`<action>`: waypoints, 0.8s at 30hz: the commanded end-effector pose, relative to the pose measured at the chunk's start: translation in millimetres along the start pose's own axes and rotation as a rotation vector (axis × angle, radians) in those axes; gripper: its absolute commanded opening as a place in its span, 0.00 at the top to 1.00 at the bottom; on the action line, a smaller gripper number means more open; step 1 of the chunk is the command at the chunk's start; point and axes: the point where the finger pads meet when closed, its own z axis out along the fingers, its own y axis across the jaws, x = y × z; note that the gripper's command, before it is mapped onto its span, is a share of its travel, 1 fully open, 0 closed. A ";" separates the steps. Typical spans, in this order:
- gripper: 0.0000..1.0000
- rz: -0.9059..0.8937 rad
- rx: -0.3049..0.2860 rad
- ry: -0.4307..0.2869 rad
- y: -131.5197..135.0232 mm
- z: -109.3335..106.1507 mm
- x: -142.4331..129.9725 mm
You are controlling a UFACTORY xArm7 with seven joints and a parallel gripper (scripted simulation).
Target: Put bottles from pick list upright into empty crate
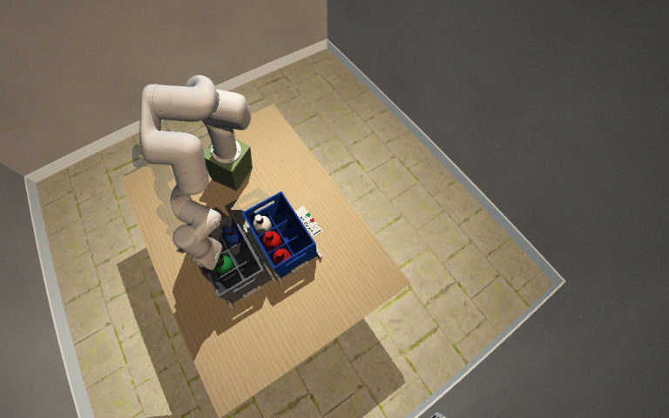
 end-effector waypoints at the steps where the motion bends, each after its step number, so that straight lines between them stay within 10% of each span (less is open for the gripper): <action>1: 1.00 0.000 0.005 0.000 -1.9 -1.5 0.0; 24: 1.00 0.000 0.005 0.000 -2.0 -13.2 0.0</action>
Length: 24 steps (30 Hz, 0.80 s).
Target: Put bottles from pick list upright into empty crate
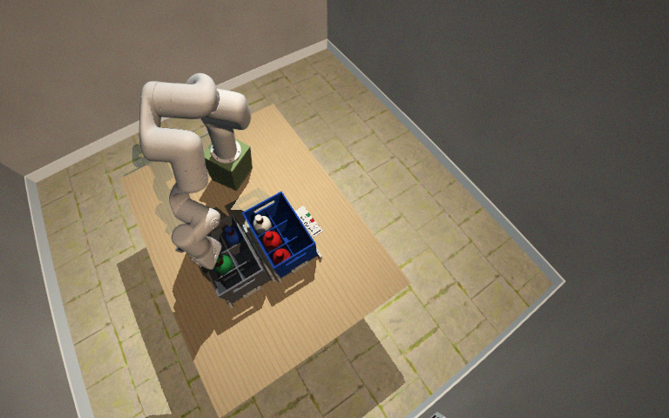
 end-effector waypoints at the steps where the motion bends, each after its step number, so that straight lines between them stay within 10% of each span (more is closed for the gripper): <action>1: 1.00 0.000 0.005 0.000 -1.9 -7.8 0.0; 24: 1.00 0.000 0.005 0.000 -1.8 -39.6 -0.1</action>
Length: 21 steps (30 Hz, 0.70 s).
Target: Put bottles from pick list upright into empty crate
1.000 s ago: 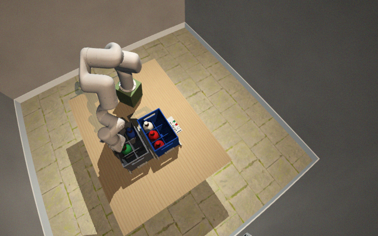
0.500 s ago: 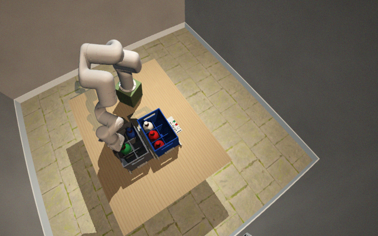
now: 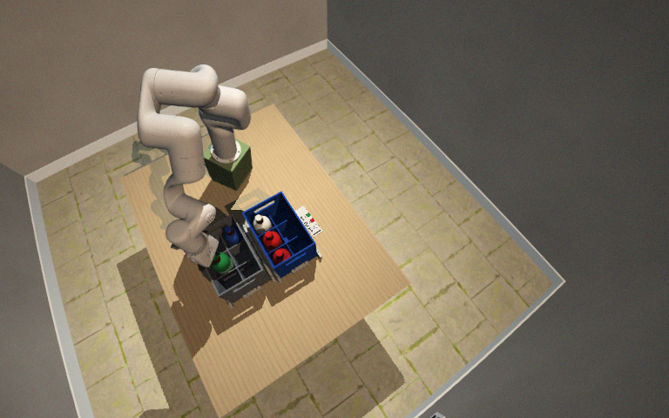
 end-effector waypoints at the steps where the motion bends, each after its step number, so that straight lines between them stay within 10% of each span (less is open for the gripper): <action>1: 1.00 0.000 0.005 0.000 -1.9 -7.5 -0.1; 21: 1.00 0.000 0.005 0.000 -1.9 -37.5 -0.1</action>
